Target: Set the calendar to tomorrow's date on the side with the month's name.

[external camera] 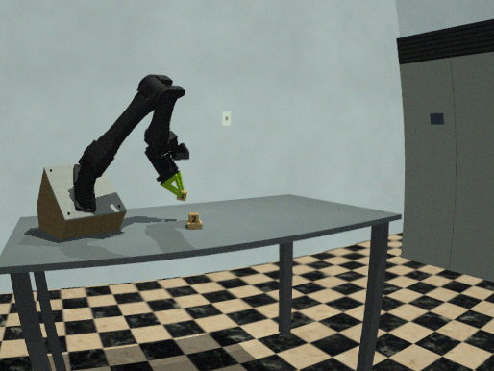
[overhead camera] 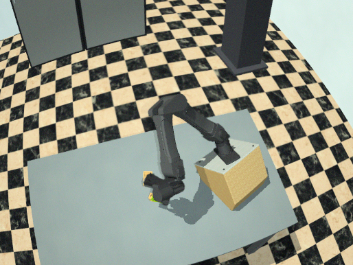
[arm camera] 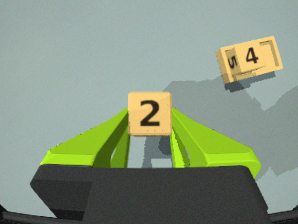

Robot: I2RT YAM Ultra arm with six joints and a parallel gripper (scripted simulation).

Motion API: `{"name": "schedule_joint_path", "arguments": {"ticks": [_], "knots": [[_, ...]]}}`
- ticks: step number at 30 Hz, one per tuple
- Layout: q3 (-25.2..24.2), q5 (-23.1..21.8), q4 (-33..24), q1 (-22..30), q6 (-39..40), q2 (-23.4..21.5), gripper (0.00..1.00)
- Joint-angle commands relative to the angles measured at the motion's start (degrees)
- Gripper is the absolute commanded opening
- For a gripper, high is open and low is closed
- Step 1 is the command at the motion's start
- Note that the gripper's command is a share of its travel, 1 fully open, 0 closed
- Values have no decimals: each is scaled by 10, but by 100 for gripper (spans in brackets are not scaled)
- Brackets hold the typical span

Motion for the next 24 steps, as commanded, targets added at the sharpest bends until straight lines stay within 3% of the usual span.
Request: {"name": "schedule_joint_path", "arguments": {"ticks": [1, 13, 20, 22, 24], "knots": [[22, -10, -87, 12, 52, -21, 26], [32, -19, -119, 8, 68, -25, 26], [100, -100, -259, -20, 112, -34, 26], [100, -100, -259, -20, 112, -34, 26], [121, -123, -301, -19, 124, -36, 26]]}}
